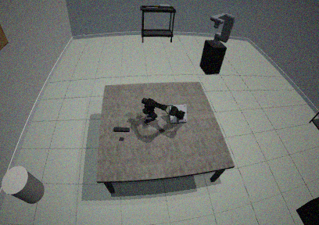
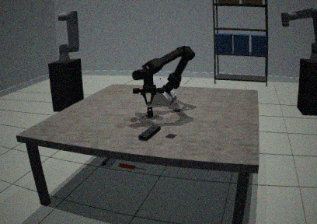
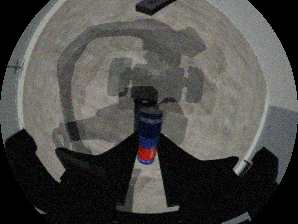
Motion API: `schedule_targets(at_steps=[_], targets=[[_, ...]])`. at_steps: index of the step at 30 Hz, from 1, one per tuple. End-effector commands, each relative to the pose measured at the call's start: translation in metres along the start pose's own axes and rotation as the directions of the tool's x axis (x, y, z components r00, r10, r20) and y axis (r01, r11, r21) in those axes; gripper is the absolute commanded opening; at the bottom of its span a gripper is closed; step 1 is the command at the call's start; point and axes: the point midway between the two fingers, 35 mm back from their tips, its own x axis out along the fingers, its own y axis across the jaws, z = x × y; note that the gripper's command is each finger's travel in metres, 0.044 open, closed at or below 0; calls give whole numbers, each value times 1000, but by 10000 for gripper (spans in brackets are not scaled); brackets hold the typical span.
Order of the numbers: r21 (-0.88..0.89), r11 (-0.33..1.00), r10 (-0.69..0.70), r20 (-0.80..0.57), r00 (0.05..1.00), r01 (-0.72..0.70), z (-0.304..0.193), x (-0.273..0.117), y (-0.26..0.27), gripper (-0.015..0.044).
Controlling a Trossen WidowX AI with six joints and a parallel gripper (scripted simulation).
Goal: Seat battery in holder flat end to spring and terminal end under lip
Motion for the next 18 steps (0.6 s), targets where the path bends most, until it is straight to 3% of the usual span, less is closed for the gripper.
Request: schedule_targets(at_steps=[1, 18], targets=[[3, 1000, 0, 52, 999, 0, 1, 7, 3, 71], [11, 1000, -12, 173, 985, 10, 0, 23, 7, 71]])
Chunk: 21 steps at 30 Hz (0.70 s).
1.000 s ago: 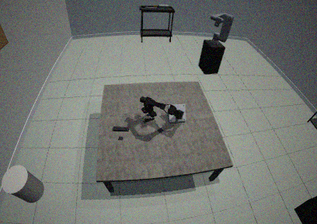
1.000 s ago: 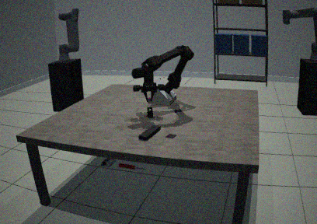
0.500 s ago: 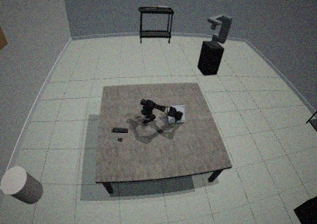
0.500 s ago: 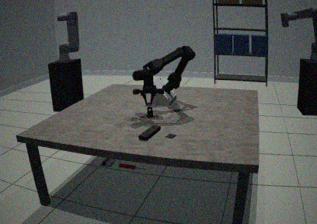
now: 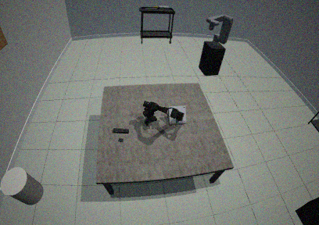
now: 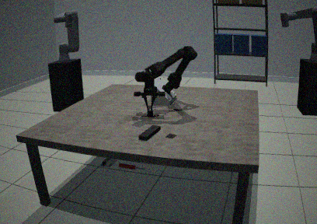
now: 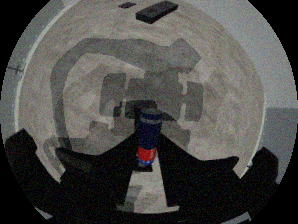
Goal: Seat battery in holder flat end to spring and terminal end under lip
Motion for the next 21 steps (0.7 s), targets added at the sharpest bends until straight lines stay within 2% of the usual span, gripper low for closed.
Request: schedule_targets(at_steps=[1, 21], targets=[[5, 1000, 2, 25, 1000, -2, -1, 2, 1, 71], [15, 1000, -12, 143, 990, 10, -7, 10, -2, 71]])
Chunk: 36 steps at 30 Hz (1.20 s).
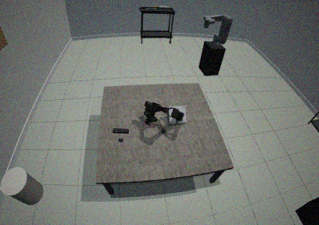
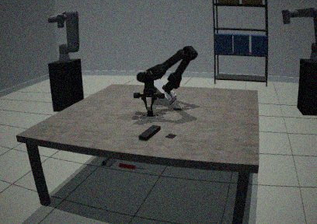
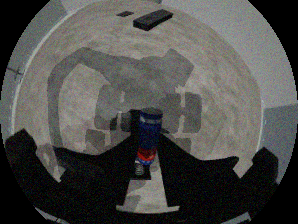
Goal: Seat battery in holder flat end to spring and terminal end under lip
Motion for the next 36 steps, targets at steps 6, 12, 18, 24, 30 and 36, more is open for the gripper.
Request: schedule_targets(at_steps=[6, 12, 18, 24, 30, 36], targets=[[9, 1000, 4, 55, 998, -5, -5, 2, 2, 71], [10, 1000, 1, 87, 996, -2, -7, 3, 3, 71], [11, 1000, -2, 118, 993, 1, -9, 4, 5, 71], [12, 1000, -6, 140, 990, 4, -11, 4, 7, 71], [13, 1000, -11, 140, 990, 9, -14, 3, 7, 71], [15, 1000, -16, 140, 990, 14, -20, 3, 7, 71]])
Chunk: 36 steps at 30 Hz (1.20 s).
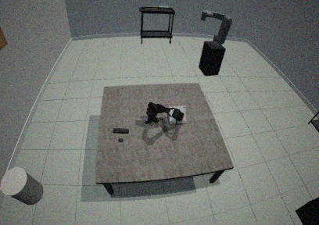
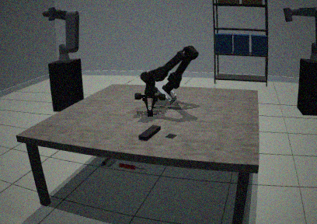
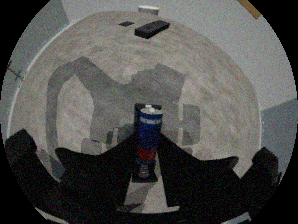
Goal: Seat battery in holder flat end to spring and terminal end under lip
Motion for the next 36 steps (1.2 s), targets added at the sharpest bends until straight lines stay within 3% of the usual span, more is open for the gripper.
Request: schedule_targets(at_steps=[1, 36], targets=[[2, 1000, 0, -1, 1000, 0, -6, -1, 1, 71], [9, 1000, -29, -75, 997, 30, -15, -2, -3, 71]])
